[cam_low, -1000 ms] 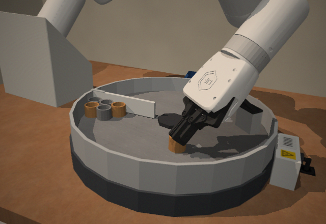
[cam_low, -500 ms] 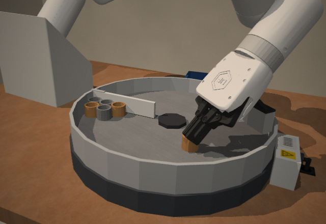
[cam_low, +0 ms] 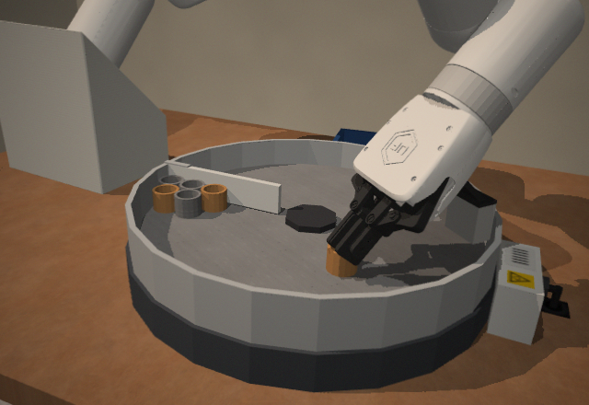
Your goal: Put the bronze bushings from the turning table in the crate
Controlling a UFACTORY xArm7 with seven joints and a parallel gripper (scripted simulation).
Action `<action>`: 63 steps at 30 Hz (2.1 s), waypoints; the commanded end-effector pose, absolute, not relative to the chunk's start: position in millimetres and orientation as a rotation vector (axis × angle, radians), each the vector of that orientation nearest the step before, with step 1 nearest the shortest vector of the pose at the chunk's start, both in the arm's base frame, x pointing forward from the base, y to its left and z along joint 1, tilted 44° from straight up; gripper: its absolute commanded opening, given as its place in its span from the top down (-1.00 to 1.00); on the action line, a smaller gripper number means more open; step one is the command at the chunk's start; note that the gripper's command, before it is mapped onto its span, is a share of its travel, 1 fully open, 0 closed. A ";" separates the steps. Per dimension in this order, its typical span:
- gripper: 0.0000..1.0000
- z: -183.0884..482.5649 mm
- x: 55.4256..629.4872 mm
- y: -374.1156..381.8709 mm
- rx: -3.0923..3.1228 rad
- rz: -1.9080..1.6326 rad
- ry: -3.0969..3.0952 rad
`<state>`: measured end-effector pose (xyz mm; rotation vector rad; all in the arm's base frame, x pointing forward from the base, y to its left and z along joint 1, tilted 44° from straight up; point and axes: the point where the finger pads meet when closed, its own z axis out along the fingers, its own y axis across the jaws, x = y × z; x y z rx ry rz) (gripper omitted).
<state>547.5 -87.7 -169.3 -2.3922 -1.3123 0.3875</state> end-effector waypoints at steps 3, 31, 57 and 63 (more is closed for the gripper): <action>0.79 -150.1 548.6 -107.6 -2.399 0.384 -1.310; -0.08 -130.2 540.4 -126.9 -2.362 0.310 -1.388; -0.08 -126.6 466.2 -116.2 -1.951 -0.281 -1.937; -0.08 -125.9 448.6 -113.8 -1.822 -0.422 -2.044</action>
